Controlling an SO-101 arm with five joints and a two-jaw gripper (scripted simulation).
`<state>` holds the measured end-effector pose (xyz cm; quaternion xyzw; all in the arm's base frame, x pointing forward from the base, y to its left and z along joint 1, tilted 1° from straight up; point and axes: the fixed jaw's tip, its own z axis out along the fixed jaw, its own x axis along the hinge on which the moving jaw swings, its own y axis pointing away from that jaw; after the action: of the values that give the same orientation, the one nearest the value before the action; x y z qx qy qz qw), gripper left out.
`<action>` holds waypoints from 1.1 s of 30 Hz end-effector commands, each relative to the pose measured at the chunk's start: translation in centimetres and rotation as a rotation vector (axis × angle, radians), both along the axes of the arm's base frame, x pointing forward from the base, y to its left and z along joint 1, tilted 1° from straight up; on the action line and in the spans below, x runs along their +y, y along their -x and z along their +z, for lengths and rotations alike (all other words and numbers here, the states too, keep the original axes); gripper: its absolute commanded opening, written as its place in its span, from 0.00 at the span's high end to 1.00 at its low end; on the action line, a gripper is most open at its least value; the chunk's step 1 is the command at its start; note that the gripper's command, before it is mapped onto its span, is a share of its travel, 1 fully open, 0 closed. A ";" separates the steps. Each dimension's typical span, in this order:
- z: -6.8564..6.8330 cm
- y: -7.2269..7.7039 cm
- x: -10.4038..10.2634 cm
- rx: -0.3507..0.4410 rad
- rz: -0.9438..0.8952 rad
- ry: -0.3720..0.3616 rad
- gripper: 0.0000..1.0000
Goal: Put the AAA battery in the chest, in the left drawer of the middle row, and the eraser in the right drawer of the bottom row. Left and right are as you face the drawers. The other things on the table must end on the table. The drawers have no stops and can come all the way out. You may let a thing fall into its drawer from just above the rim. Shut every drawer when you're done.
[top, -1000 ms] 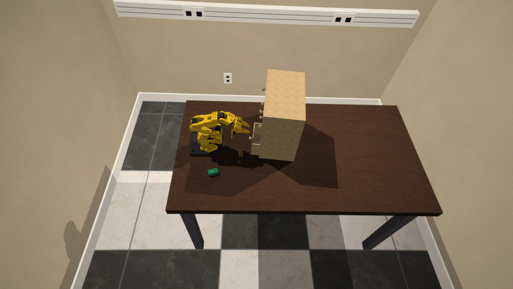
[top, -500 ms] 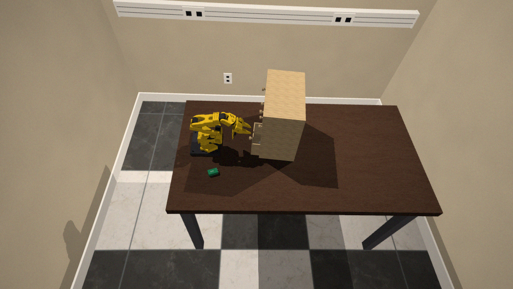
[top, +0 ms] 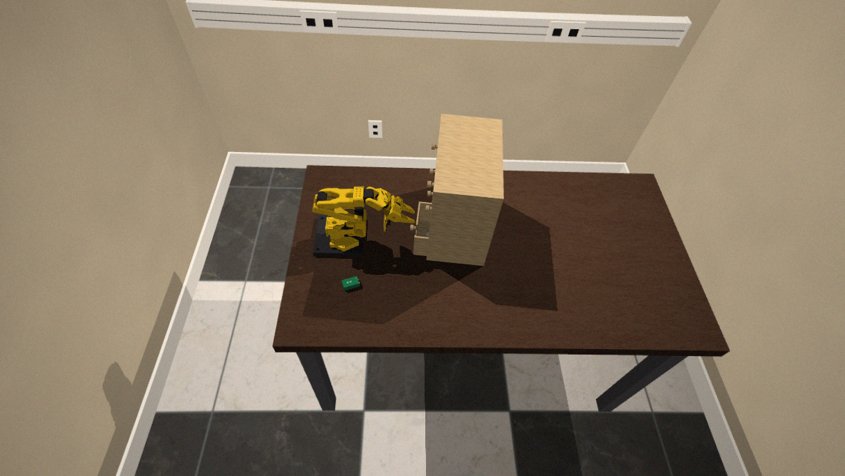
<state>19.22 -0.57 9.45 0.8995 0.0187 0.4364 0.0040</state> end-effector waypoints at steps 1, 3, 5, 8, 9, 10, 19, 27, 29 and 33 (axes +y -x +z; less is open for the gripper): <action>-1.0 0.0 0.2 0.027 0.009 -0.003 0.79; -1.9 -0.1 0.2 0.041 0.010 -0.003 0.79; -1.9 -0.1 0.2 0.041 0.010 -0.003 0.79; -1.9 -0.1 0.2 0.041 0.010 -0.003 0.79; -1.9 -0.1 0.2 0.041 0.010 -0.003 0.79; -1.9 -0.1 0.2 0.041 0.010 -0.003 0.79; -2.9 -0.2 0.3 0.056 0.011 -0.003 0.79; -3.4 -0.2 0.3 0.063 0.012 -0.003 0.79; -3.4 -0.2 0.3 0.063 0.012 -0.003 0.79; -3.4 -0.2 0.3 0.063 0.012 -0.003 0.79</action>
<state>19.53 -0.48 6.55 0.9095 0.0208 0.4152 0.0028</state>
